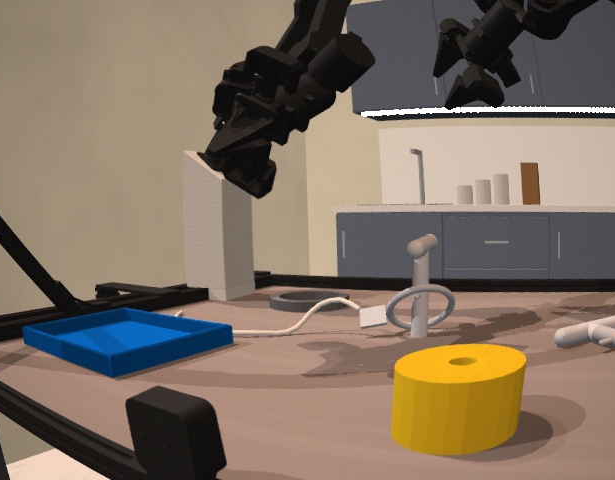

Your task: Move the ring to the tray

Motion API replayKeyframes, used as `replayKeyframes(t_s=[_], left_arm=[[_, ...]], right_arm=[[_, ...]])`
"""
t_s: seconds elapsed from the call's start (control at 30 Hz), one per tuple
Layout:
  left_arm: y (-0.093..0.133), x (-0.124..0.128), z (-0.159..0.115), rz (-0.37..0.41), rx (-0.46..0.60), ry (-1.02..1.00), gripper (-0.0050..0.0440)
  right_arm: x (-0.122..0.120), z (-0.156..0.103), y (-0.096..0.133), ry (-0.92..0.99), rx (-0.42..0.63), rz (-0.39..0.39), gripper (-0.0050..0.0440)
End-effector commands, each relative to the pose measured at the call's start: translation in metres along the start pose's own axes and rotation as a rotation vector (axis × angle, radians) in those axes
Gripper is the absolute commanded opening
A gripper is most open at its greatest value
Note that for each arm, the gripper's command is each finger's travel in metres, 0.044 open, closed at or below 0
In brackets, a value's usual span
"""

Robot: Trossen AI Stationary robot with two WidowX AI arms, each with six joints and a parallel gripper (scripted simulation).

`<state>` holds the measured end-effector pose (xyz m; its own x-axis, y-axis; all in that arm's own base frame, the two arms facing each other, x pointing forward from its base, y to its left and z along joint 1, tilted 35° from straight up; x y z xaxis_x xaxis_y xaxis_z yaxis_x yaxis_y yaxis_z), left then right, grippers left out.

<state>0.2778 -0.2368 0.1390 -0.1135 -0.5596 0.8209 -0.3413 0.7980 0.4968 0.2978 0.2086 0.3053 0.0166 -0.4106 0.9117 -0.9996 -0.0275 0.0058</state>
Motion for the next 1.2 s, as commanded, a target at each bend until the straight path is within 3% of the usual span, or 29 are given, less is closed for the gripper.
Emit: replayKeyframes(t_s=[0.0, 0.53, 0.6, 0.8, 1.03, 1.1, 1.17], left_arm=[[0.000, 0.000, 0.000, 0.000, 0.000, 0.000, 0.0000], [0.000, 0.000, 0.000, 0.000, 0.000, 0.000, 0.0000], [0.000, -0.001, -0.001, -0.006, 0.006, 0.016, 0.0048], [-0.003, -0.019, -0.026, -0.118, 0.206, 0.405, 0.0192], [-0.001, -0.034, -0.044, -0.145, 0.402, 0.743, 0.0200], [-0.001, -0.034, -0.044, -0.145, 0.402, 0.743, 0.0200], [0.002, -0.039, -0.052, -0.134, 0.494, 0.894, 0.0200]], right_arm=[[0.000, 0.000, 0.000, 0.000, 0.000, 0.000, 0.0400], [0.000, 0.000, 0.000, 0.000, 0.000, 0.000, 0.0400], [0.001, 0.001, -0.001, 0.014, -0.001, -0.002, 0.0400], [0.034, 0.037, -0.008, 0.369, -0.025, -0.071, 0.0400], [0.056, 0.068, -0.003, 0.635, -0.031, -0.143, 0.0400], [0.056, 0.068, -0.003, 0.635, -0.031, -0.143, 0.0400], [0.065, 0.082, 0.001, 0.744, -0.029, -0.177, 0.0400]])
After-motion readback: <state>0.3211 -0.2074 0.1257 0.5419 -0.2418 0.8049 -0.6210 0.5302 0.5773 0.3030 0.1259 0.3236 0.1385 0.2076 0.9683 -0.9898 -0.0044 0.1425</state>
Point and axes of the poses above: on each arm, the point midway between the two fingers, 35 mm back from their tips, its own y axis back along the fingers, its own x axis across the jaws, z = x × y, the point moved 2 cm from there along y, back along the fingers, and after that the axes turned 15 degrees about -y, right-handed, at the moved point
